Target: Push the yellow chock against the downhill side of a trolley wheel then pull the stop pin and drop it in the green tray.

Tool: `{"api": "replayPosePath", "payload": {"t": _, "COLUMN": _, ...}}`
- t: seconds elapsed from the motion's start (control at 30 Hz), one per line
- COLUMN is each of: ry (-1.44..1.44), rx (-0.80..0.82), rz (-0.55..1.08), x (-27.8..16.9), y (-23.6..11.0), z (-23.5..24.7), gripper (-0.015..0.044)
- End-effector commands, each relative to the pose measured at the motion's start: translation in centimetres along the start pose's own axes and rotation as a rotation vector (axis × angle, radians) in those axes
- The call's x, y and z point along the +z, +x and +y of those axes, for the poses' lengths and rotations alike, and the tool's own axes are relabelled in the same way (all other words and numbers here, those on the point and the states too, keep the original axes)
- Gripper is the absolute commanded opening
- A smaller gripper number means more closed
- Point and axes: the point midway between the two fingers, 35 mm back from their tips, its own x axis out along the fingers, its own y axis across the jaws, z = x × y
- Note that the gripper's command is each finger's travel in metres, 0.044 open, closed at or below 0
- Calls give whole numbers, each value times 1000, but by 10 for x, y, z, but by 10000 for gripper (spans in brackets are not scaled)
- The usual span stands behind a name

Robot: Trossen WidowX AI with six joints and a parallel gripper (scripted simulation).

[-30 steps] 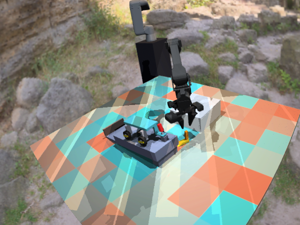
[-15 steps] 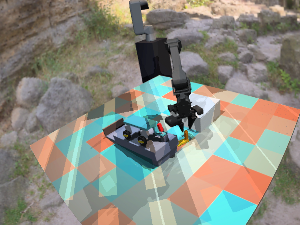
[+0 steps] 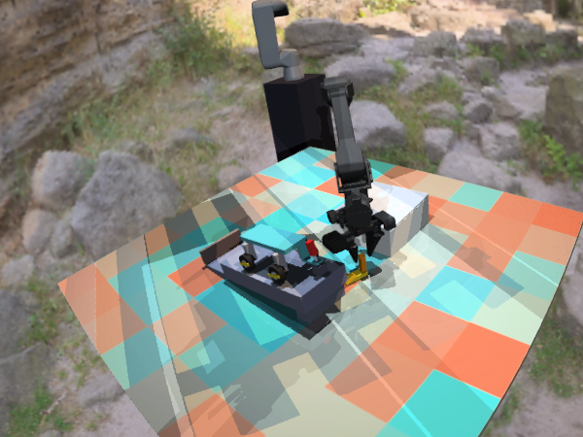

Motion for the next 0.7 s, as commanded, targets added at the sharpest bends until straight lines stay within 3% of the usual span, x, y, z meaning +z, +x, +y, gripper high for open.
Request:
{"api": "replayPosePath", "payload": {"t": 0.0, "ry": -4, "rx": 1, "rz": -11, "x": 3, "y": 3, "z": -1, "gripper": 190}}
{"api": "replayPosePath", "payload": {"t": 0.67, "ry": -4, "rx": 1, "rz": -12, "x": 3, "y": 24, "z": -1, "gripper": 190}}
